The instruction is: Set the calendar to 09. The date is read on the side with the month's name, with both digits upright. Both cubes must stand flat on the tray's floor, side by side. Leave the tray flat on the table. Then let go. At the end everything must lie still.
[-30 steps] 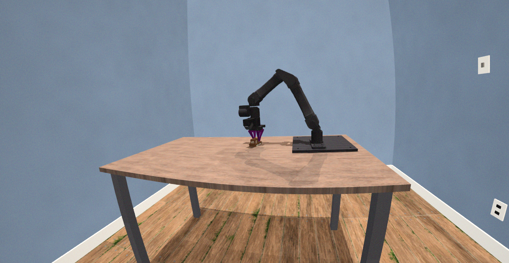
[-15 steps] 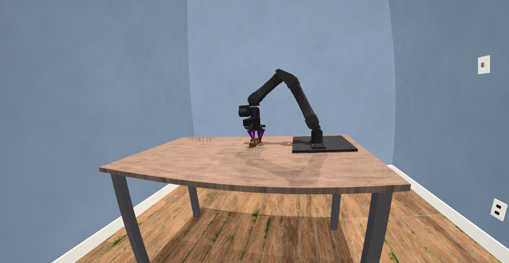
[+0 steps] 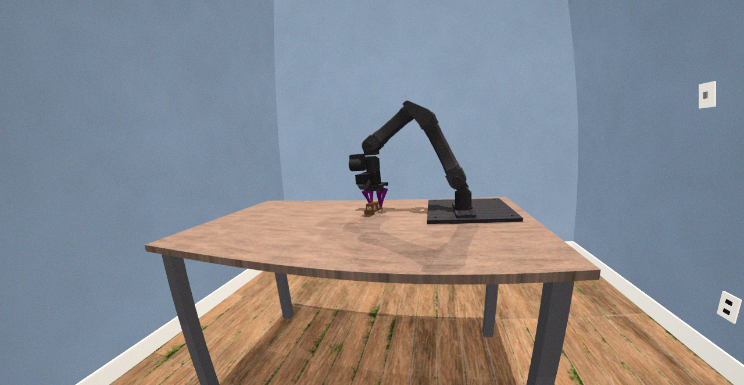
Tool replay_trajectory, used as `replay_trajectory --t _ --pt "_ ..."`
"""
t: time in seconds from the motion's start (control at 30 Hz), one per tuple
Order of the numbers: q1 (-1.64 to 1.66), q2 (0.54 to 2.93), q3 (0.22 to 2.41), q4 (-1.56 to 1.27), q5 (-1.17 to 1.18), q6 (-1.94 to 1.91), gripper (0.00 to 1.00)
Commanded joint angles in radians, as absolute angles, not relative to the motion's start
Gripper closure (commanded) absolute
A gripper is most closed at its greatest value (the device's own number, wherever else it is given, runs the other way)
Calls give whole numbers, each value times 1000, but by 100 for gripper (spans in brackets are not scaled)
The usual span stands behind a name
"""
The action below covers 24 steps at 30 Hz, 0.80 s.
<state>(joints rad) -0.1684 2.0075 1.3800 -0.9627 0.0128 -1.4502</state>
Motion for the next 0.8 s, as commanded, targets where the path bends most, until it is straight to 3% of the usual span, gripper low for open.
replay_trajectory --t 0.0,0.77 --pt "-168 1977 1419 -1006 3 -1450 53" --pt "-167 1925 1639 -1278 3 -1449 53"
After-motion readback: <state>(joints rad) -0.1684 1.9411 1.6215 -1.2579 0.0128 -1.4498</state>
